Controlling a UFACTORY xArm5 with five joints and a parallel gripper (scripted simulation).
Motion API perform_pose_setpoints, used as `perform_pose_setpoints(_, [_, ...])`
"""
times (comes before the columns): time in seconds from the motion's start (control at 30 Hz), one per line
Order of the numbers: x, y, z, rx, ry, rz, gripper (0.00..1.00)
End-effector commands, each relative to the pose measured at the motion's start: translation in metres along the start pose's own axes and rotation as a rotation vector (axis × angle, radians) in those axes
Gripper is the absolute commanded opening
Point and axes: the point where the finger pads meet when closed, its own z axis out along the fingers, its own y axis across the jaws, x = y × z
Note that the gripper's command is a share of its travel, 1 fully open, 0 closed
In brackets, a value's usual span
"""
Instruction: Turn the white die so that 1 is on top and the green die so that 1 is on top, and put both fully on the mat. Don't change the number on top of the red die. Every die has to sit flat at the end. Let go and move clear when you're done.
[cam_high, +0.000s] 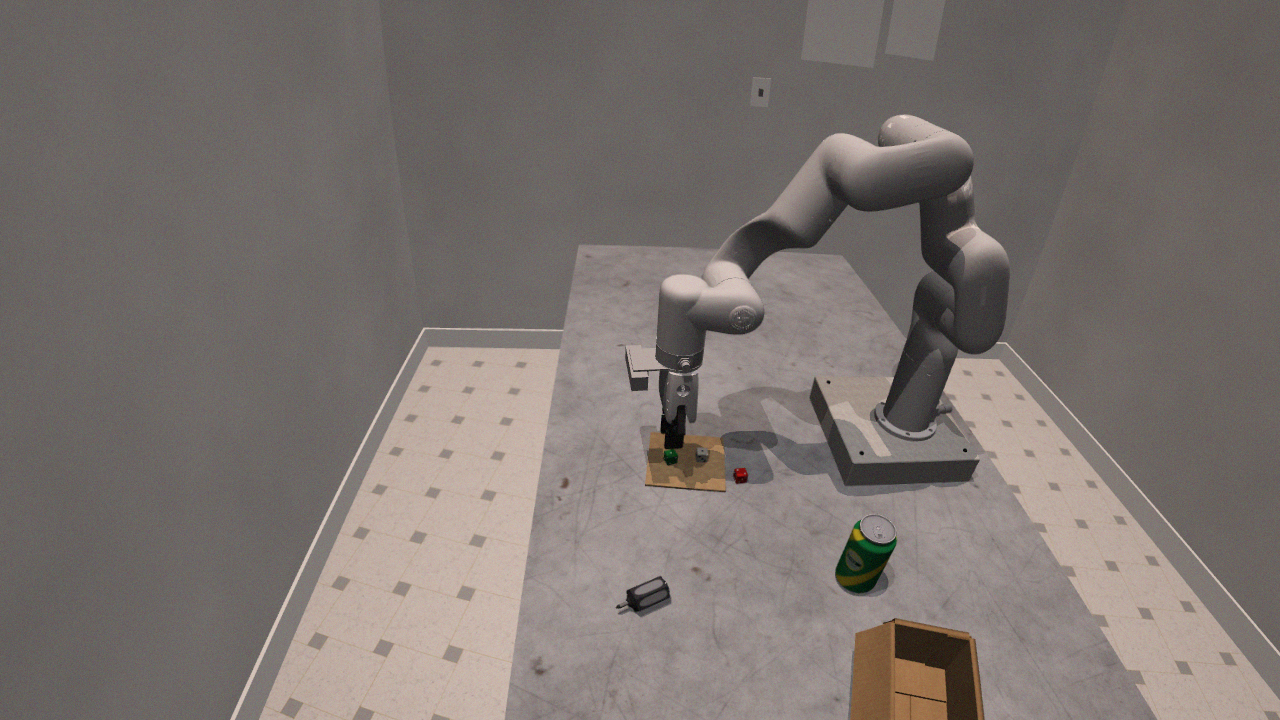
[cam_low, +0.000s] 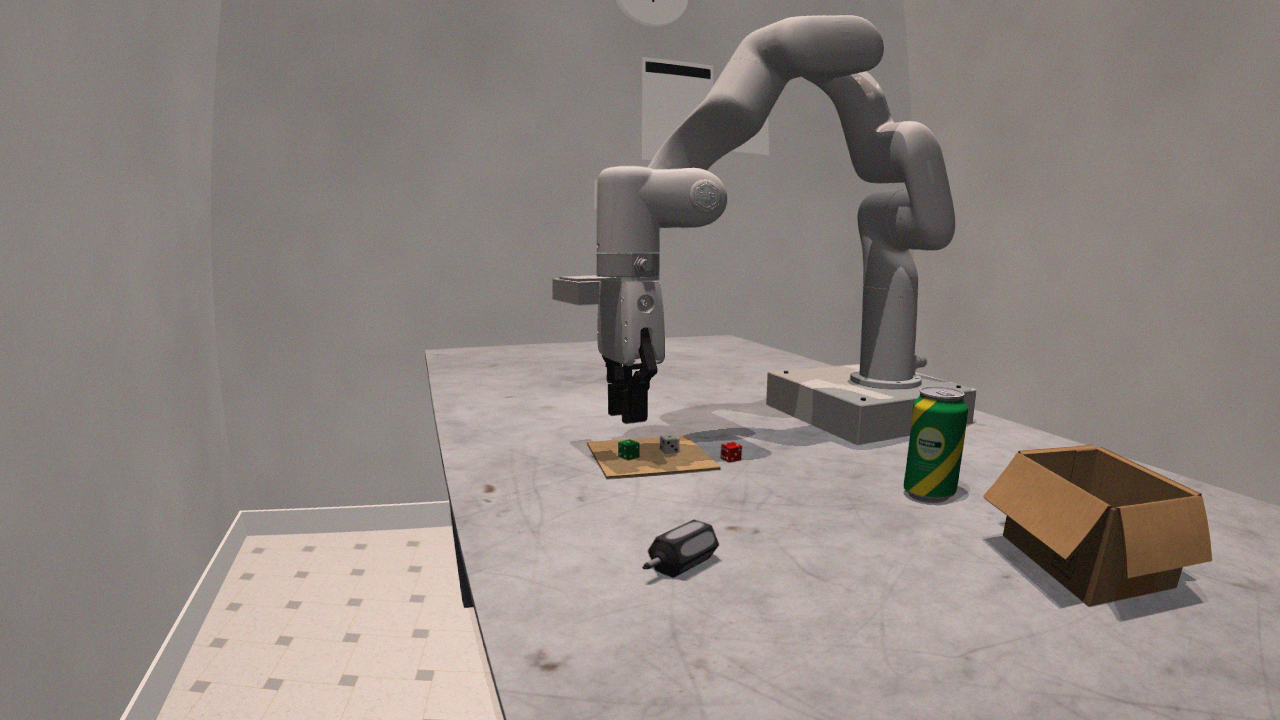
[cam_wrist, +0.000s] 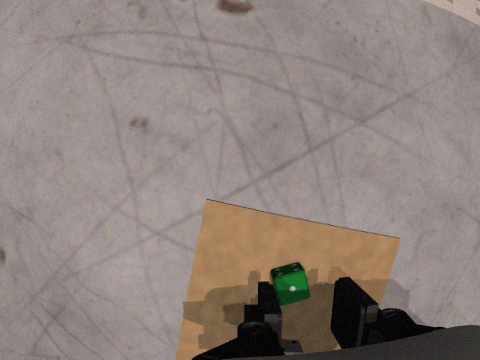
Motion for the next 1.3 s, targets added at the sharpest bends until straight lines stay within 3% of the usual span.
perform_pose_setpoints(0.0, [0.0,0.0,-0.023,0.0,0.0,0.0,0.36])
perform_pose_setpoints(0.17, [0.0,0.0,-0.039,0.0,0.0,0.0,0.36])
perform_pose_setpoints(0.33, [0.0,0.0,-0.042,0.0,0.0,0.0,0.36])
perform_pose_setpoints(0.37, [0.0,0.0,-0.042,0.0,0.0,0.0,1.0])
perform_pose_setpoints(1.27, [0.0,0.0,-0.047,0.0,0.0,0.0,1.0])
